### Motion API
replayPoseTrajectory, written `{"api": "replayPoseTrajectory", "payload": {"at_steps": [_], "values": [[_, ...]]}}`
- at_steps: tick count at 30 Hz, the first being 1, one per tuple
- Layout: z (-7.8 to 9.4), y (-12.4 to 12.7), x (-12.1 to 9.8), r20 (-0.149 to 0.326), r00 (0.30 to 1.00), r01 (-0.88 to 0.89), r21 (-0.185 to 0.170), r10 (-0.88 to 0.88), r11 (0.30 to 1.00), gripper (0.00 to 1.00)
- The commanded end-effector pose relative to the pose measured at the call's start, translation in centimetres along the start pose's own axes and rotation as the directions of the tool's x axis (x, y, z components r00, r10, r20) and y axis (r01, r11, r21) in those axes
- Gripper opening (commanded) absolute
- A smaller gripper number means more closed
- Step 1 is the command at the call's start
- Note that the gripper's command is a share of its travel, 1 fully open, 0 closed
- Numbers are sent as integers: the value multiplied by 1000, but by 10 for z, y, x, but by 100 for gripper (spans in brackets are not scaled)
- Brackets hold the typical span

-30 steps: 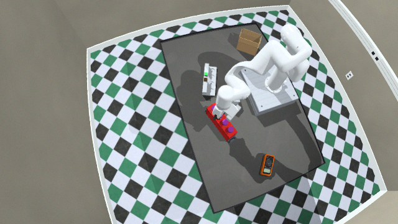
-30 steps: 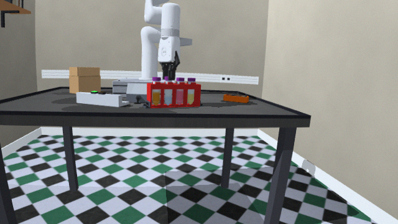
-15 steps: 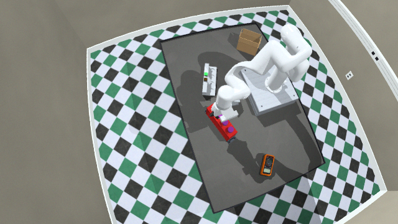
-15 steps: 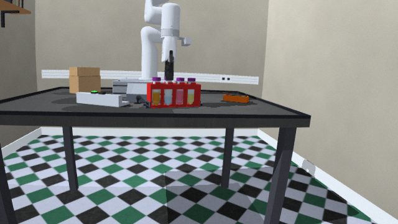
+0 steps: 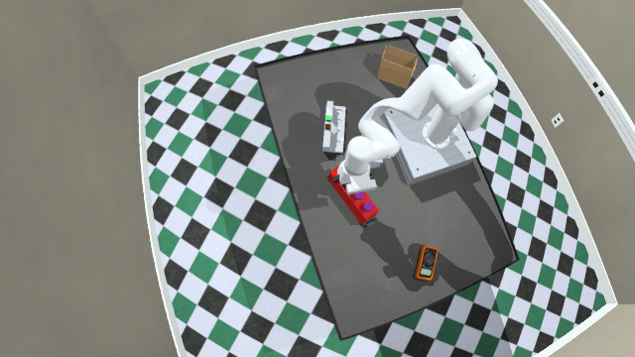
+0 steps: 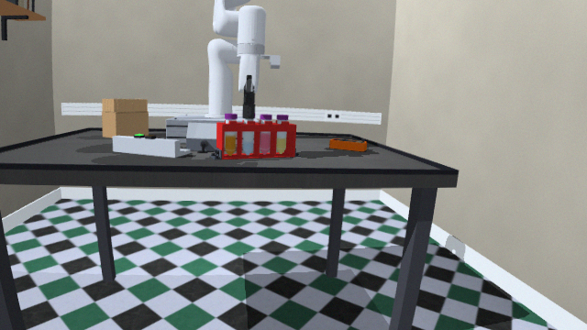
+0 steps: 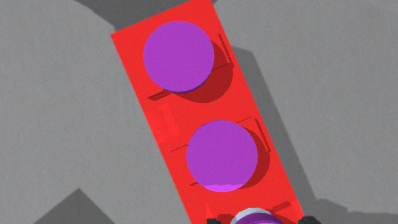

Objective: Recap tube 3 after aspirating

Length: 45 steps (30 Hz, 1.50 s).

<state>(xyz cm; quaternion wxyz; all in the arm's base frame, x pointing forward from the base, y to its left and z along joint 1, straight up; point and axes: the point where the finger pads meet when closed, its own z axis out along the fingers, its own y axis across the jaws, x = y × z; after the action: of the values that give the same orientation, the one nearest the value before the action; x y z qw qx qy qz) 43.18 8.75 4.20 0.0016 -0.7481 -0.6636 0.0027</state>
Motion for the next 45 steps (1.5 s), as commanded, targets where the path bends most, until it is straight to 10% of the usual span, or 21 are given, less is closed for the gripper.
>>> {"api": "replayPoseTrajectory", "payload": {"at_steps": [1,36,37,45], "values": [[-3,2,1,4,1000,-1,-9,1,1000,46],[-4,2,1,9,707,707,-3,-707,707,46],[-4,2,1,9,707,707,-3,-707,707,0],[-4,2,1,9,707,707,-3,-707,707,0]]}}
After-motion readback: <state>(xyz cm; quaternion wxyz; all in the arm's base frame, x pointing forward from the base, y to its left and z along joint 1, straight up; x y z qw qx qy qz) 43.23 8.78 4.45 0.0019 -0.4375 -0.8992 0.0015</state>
